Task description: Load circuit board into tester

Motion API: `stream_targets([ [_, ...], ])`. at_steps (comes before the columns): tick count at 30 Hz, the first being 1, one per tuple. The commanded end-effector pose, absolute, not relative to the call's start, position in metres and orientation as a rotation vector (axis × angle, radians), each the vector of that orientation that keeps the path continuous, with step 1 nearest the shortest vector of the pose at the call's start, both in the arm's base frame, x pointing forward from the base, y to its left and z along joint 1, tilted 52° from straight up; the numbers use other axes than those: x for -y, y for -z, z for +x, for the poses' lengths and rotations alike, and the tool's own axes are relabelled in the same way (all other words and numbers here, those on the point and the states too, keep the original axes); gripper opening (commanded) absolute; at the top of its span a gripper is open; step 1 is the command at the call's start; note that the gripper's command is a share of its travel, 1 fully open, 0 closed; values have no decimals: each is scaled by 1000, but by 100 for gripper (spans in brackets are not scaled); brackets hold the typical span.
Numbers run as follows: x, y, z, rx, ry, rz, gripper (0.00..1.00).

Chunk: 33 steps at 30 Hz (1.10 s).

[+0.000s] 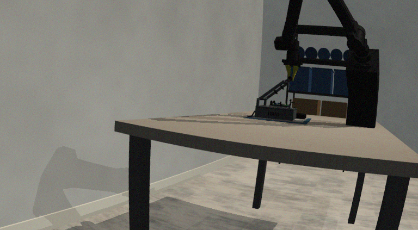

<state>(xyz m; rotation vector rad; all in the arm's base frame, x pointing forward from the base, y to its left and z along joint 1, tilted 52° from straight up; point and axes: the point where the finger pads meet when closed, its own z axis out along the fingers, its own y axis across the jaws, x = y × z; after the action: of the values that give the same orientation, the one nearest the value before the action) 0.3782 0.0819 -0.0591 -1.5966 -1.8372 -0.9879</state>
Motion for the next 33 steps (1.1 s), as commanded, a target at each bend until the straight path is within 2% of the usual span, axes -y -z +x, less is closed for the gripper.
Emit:
stream_targets([
  [1, -95, 76, 366, 1841, 941, -1585, 0],
  [33, -127, 105, 347, 1839, 940, -1586, 0],
])
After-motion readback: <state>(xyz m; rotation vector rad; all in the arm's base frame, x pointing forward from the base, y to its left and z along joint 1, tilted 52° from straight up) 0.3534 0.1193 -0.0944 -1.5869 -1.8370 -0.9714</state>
